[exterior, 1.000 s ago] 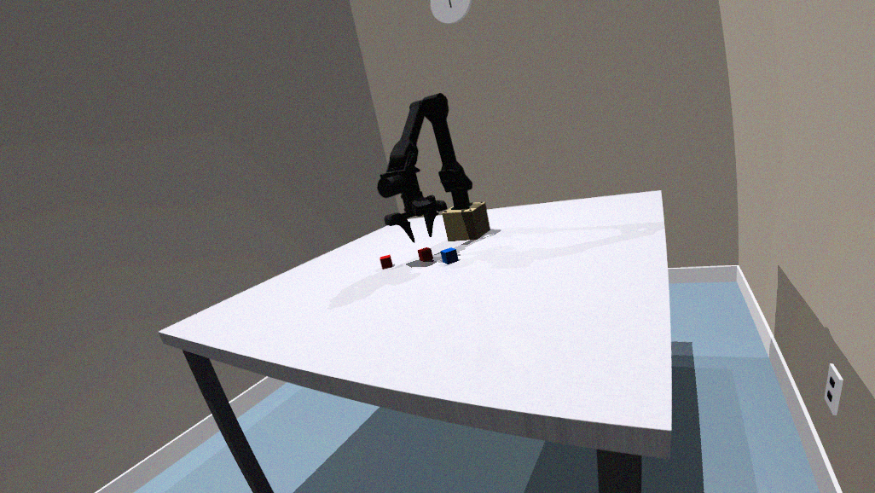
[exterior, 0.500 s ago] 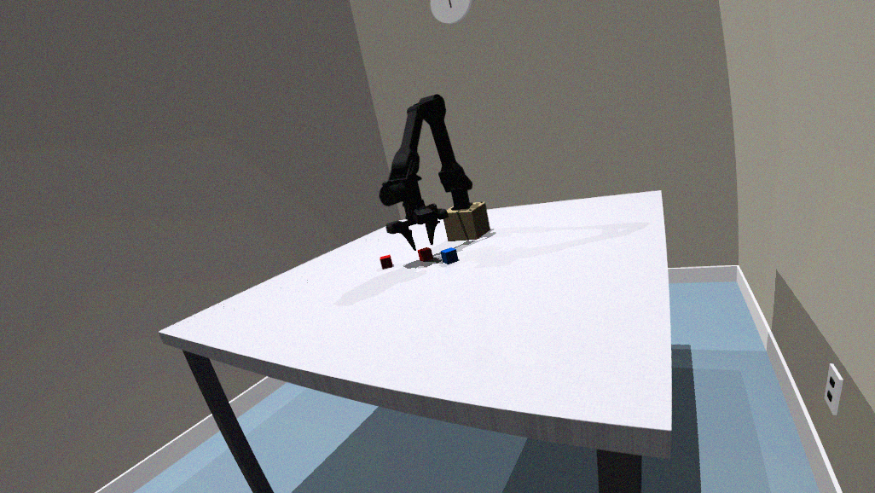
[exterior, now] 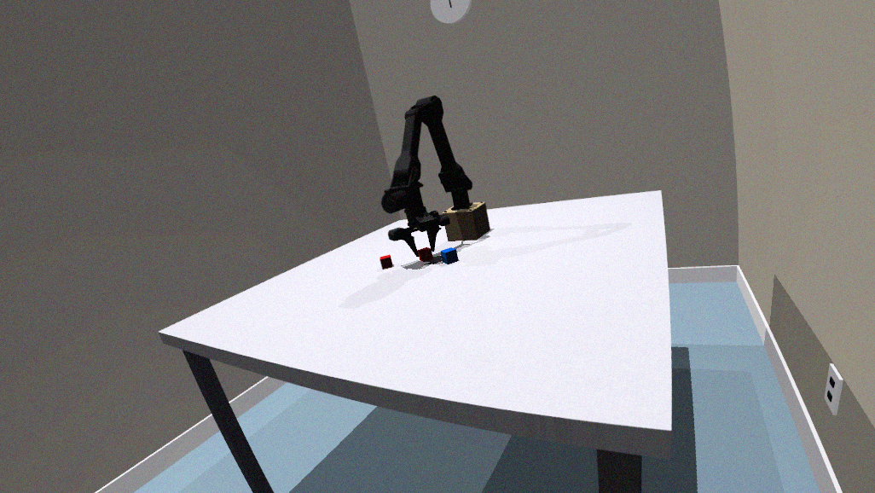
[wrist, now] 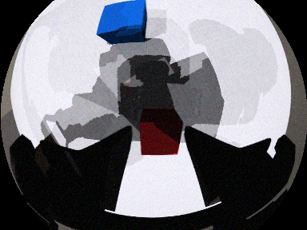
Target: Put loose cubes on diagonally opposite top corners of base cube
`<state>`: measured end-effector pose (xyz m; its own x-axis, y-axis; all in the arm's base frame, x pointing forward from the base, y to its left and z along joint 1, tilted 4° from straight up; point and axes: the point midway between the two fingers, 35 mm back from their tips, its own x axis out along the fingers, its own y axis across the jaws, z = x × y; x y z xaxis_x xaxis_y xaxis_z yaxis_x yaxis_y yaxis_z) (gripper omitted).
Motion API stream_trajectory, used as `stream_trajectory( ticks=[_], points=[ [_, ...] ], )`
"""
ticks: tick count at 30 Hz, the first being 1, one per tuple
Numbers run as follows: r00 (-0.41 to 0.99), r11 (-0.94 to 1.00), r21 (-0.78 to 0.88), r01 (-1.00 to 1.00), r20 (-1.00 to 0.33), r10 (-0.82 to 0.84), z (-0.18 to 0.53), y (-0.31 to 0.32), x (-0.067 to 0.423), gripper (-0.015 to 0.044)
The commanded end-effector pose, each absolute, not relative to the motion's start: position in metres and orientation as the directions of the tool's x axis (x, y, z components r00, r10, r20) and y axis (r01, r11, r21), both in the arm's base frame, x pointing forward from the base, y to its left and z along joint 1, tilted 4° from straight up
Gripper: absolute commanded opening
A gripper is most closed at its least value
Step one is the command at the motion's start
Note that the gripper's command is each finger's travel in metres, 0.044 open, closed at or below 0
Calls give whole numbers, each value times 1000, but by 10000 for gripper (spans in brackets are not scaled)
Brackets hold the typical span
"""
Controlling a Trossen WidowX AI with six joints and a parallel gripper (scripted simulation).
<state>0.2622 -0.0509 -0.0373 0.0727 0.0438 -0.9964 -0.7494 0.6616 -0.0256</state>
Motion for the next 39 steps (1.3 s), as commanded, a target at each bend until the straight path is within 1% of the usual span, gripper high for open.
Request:
stream_trajectory(
  ticks=[1,3,4,9,39],
  points=[
    [74,665,-29,-747,-997,39,-39,-52,262,160],
    [74,665,-29,-747,-997,39,-39,-52,262,107],
    [74,665,-29,-747,-997,39,-39,-52,262,105],
    [74,665,-29,-747,-997,39,-34,-52,263,105],
    [74,665,-30,-747,-996,38,57,-56,258,105]
  ],
)
